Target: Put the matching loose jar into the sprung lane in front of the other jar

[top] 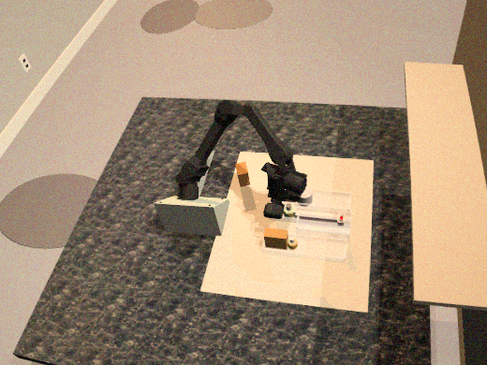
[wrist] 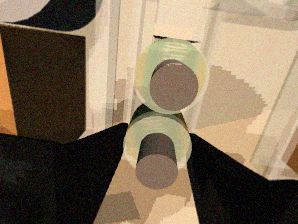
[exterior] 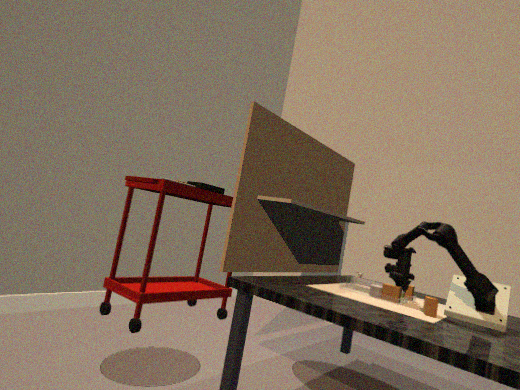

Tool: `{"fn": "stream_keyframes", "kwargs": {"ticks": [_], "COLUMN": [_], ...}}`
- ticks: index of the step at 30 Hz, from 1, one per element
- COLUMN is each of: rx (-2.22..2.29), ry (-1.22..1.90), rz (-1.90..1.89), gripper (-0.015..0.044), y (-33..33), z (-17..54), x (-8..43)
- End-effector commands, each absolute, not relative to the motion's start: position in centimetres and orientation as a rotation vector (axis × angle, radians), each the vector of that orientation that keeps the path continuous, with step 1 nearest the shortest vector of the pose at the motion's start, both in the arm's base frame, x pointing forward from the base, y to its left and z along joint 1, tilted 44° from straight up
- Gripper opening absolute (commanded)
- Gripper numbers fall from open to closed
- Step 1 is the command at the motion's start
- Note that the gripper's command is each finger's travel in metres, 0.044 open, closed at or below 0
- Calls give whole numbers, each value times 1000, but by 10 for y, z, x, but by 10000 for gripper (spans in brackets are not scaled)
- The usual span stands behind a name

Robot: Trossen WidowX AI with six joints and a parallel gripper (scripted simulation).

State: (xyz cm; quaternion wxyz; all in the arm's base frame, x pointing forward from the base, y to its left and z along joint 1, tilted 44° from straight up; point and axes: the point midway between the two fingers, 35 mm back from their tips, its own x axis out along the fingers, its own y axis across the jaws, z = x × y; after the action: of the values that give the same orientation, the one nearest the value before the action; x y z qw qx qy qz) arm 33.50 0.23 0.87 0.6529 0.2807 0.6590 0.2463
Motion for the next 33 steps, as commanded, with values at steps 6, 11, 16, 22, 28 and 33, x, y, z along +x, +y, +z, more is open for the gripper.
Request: {"fn": "stream_keyframes", "kwargs": {"ticks": [6,11,16,22,28,33], "rx": [639,639,639,639,639,639], "ry": [1477,1477,1477,1477,1478,1478], "rz": [563,563,563,563,563,563], "gripper": [0,0,0,0,0,0], "y": [4,5,6,6,6,6], "z": [7,6,5,5,5,5], "x": [338,338,337,336,335,334]}}
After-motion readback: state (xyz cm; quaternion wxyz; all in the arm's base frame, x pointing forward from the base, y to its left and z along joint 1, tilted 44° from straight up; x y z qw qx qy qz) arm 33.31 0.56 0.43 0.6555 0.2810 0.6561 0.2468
